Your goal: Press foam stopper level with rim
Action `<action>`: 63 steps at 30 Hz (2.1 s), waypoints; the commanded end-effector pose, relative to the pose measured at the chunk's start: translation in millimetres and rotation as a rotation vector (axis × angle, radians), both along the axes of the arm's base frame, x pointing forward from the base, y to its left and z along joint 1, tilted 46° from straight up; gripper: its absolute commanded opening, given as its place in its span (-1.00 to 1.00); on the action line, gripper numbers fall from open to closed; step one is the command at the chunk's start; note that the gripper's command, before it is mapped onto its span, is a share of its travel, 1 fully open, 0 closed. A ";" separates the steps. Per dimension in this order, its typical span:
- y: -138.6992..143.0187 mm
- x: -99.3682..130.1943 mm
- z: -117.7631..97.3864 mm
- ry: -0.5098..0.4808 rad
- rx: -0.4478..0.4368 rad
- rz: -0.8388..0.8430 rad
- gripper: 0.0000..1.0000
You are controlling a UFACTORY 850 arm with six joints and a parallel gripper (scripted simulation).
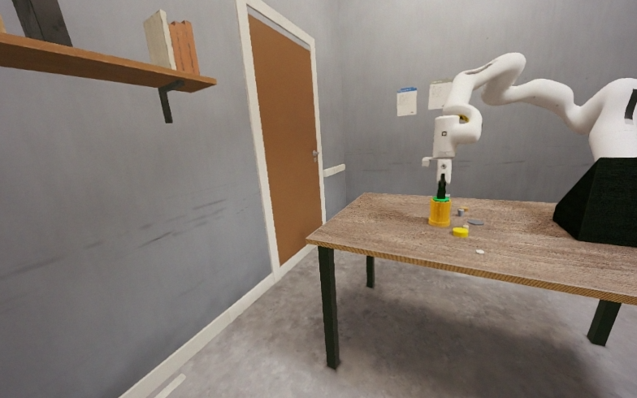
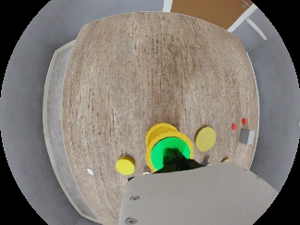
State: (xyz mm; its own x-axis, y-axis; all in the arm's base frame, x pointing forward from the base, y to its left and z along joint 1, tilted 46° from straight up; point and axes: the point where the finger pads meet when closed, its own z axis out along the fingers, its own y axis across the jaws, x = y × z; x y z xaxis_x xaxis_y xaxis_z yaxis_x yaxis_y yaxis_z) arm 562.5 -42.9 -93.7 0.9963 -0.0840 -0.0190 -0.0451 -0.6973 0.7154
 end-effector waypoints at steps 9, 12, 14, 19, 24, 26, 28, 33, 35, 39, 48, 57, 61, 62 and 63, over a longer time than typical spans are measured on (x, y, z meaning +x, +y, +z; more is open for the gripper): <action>-3.6 0.4 -3.7 -0.002 0.001 0.001 -1.00; -4.6 0.3 -4.6 -0.002 0.001 0.001 -1.00; -5.1 0.2 -5.2 -0.002 0.001 0.001 -1.00; -5.9 0.2 -5.9 -0.002 0.001 0.001 -1.00; -6.3 0.1 -6.3 -0.002 0.001 0.001 -1.00; -6.4 0.1 -6.4 -0.002 0.001 0.001 -1.00; -6.4 0.1 -6.4 -0.002 0.001 0.001 -1.00; -6.4 0.1 -6.4 -0.002 0.001 0.001 -1.00; -6.4 0.1 -6.4 -0.002 0.001 0.001 -1.00; -6.4 0.1 -6.4 -0.002 0.001 0.001 -1.00; -6.2 0.1 -6.2 -0.002 0.001 0.001 -1.00; -5.1 0.2 -5.2 -0.002 0.001 0.001 -1.00; -4.0 0.3 -4.0 -0.002 0.001 0.001 -1.00; -3.6 0.4 -3.7 -0.002 0.001 0.001 -1.00; -3.3 0.4 -3.4 -0.002 0.001 0.001 -1.00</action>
State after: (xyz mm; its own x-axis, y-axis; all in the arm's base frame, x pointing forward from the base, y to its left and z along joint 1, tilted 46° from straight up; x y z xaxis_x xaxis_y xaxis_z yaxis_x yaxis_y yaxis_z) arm 562.0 -47.9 -98.6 0.9963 -0.0840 -0.0191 -0.0450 -0.6973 0.7153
